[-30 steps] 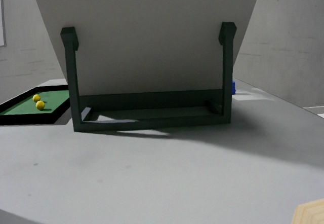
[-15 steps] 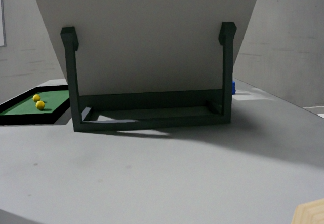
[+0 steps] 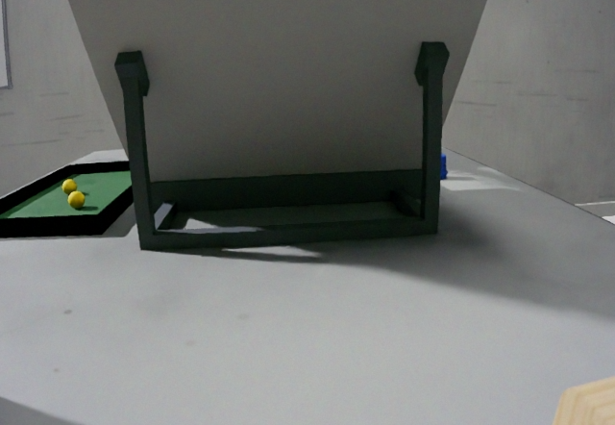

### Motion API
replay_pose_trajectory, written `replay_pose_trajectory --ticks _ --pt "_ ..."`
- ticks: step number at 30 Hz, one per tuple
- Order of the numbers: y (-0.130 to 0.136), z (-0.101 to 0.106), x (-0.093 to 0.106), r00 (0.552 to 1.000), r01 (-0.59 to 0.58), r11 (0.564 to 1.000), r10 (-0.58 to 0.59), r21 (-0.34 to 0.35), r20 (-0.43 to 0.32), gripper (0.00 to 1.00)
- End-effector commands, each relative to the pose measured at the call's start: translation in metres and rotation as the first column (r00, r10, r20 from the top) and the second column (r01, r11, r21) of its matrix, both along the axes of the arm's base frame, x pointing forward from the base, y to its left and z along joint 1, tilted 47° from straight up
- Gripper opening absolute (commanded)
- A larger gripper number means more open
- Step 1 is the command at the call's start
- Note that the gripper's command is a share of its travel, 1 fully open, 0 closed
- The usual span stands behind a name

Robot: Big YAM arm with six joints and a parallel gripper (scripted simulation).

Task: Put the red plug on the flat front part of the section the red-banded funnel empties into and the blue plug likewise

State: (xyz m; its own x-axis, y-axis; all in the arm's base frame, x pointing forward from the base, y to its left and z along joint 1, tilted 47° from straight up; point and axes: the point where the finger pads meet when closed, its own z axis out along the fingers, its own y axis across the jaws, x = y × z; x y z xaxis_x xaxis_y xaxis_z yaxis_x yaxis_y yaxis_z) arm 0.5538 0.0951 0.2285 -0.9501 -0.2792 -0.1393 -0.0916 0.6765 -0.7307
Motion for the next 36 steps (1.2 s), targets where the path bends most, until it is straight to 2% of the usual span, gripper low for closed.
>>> replay_pose_trajectory --ticks 1,31,36 --pt "0.001 0.021 0.005 0.999 -0.004 1.000 0.003 0.018 0.050 0.56" --pt "0.001 0.021 0.005 0.999 -0.004 1.000 0.003 0.018 0.050 0.56" --pt "0.014 0.031 0.005 0.998 -0.013 1.000 0.011 0.024 0.061 0.56"
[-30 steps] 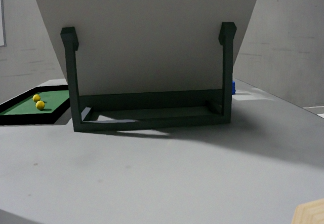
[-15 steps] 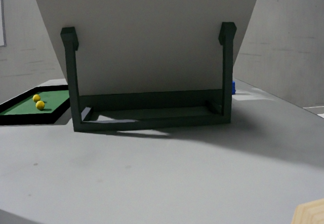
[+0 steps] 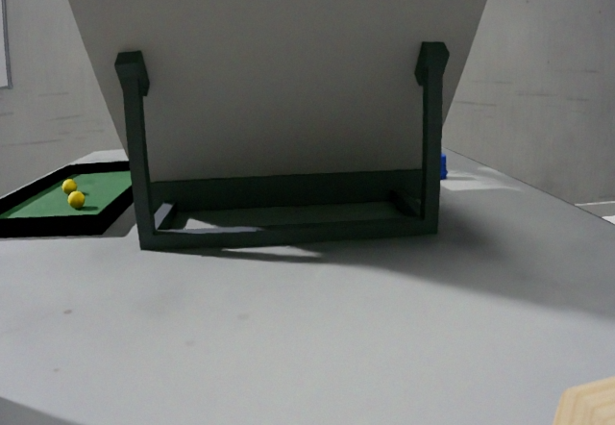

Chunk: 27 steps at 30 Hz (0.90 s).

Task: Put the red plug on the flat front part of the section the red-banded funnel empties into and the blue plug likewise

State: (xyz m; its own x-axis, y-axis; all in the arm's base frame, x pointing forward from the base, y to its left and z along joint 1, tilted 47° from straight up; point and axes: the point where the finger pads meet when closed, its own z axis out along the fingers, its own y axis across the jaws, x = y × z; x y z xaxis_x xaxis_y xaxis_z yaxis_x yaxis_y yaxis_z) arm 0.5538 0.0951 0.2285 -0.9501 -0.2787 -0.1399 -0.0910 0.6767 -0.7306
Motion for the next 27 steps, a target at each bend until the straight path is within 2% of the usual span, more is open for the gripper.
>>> replay_pose_trajectory --ticks 1,6,13,18,19,23,25,27 --pt "0.014 0.031 0.005 0.998 -0.013 1.000 0.012 0.023 0.061 0.56" --pt "0.028 0.024 0.005 0.999 -0.019 1.000 0.019 0.013 0.036 0.56" --pt "0.039 0.033 0.002 0.999 -0.019 1.000 0.019 0.012 0.033 0.56" --pt "0.040 0.034 0.002 0.999 -0.019 1.000 0.019 0.012 0.033 0.56" --pt "0.024 0.029 0.003 1.000 0.006 1.000 -0.006 0.006 0.021 0.56" --pt "0.024 0.018 -0.007 1.000 0.000 1.000 0.000 -0.005 -0.001 0.56" --pt "0.028 0.033 -0.013 1.000 -0.010 1.000 0.009 0.010 0.029 0.56" --pt "0.033 0.032 -0.017 0.999 -0.019 1.000 0.019 0.014 0.037 0.56"
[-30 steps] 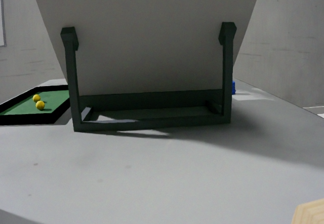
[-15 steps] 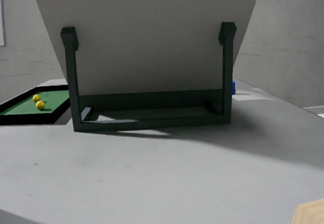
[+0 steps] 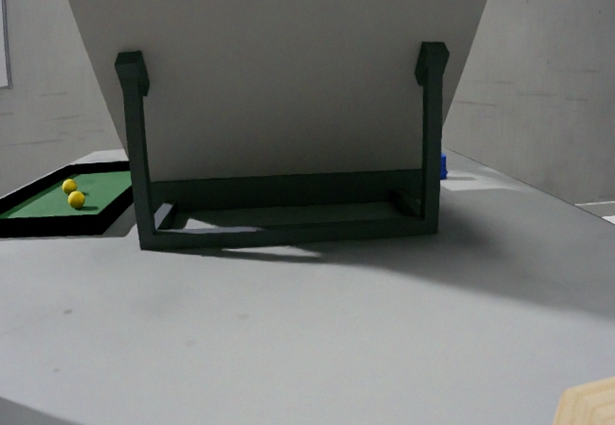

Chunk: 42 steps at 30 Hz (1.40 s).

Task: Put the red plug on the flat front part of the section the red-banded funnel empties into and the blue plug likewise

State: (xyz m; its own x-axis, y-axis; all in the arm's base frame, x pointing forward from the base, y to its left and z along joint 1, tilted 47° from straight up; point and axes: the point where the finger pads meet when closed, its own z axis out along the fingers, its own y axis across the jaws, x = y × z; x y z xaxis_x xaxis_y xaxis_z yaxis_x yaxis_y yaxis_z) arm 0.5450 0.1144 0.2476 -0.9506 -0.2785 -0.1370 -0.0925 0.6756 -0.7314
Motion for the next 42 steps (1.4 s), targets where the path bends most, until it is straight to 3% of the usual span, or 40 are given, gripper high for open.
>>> replay_pose_trajectory --ticks 1,8,23,25,33,37,42 --pt "0.013 0.013 -0.010 0.999 -0.020 1.000 0.019 0.017 0.043 0.56" --pt "0.009 0.012 -0.031 0.999 -0.019 1.000 0.019 0.019 0.044 0.56" --pt "-0.012 0.005 -0.136 1.000 -0.017 1.000 0.016 0.009 0.018 0.56" --pt "-0.012 0.005 -0.136 1.000 -0.017 1.000 0.016 0.009 0.018 0.56" --pt "-0.018 0.004 -0.166 1.000 -0.016 1.000 0.016 0.008 0.017 0.56" --pt "-0.015 0.013 -0.163 0.999 -0.016 1.000 0.015 0.021 0.041 0.56" --pt "-0.014 0.008 -0.162 0.999 -0.016 1.000 0.016 0.016 0.032 0.56"
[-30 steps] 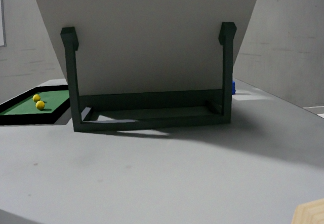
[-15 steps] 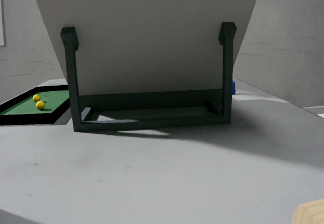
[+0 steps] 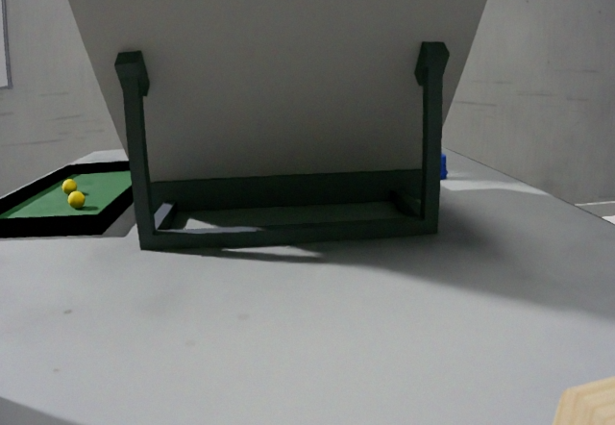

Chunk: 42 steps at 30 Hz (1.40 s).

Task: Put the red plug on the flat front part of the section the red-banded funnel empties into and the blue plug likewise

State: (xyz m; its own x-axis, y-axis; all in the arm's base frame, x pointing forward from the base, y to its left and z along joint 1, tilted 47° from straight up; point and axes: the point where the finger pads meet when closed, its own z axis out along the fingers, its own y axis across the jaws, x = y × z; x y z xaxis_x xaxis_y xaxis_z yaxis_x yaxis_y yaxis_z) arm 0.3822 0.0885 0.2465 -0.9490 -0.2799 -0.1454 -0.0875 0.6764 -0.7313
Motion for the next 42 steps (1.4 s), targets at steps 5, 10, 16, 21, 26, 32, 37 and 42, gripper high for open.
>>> replay_pose_trajectory --ticks 5,10,16,21,26,32,37,42 --pt "0.010 0.002 -0.004 0.999 -0.017 1.000 0.017 0.019 0.033 0.56" --pt "0.010 -0.005 -0.009 0.999 -0.024 1.000 0.023 0.018 0.041 0.56" --pt "0.012 -0.018 -0.019 0.998 -0.037 0.999 0.036 0.018 0.054 0.56" --pt "0.013 -0.034 -0.030 0.996 -0.052 0.998 0.051 0.020 0.068 0.56" --pt "0.016 -0.059 -0.048 0.993 -0.076 0.997 0.074 0.022 0.090 0.56" --pt "0.020 -0.094 -0.074 0.987 -0.109 0.994 0.105 0.024 0.120 0.56" --pt "0.022 -0.113 -0.087 0.984 -0.126 0.992 0.122 0.022 0.131 0.56" --pt "0.024 -0.145 -0.108 0.978 -0.153 0.988 0.149 0.012 0.144 0.56"
